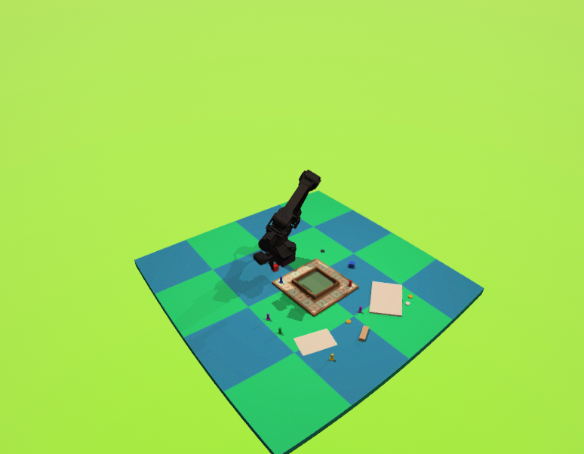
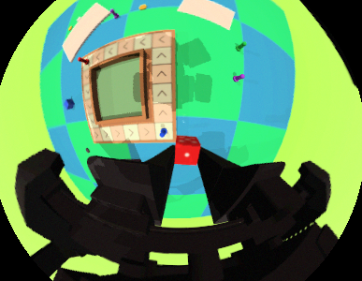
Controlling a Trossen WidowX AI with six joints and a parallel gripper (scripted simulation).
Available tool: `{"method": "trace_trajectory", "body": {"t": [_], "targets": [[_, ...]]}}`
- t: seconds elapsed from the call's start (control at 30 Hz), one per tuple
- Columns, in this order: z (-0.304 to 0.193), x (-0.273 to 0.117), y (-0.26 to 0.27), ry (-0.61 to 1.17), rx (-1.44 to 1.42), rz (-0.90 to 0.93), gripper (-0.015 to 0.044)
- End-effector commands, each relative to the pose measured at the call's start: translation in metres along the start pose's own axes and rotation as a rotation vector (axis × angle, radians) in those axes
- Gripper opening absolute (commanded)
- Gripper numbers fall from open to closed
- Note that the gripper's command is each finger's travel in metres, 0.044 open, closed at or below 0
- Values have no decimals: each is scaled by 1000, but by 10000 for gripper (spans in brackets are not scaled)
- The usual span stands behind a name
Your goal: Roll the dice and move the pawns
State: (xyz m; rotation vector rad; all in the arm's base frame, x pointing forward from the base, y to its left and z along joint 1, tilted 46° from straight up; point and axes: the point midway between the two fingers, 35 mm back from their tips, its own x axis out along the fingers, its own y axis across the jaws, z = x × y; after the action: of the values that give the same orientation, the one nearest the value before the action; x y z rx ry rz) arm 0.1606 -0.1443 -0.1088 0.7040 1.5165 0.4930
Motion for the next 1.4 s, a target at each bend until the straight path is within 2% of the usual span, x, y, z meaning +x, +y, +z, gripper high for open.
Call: {"method": "trace_trajectory", "body": {"t": [0.0,1.37], "targets": [[9,-2,8,-6,58,-11,0],[76,18,110,-29,1080,4,0]]}}
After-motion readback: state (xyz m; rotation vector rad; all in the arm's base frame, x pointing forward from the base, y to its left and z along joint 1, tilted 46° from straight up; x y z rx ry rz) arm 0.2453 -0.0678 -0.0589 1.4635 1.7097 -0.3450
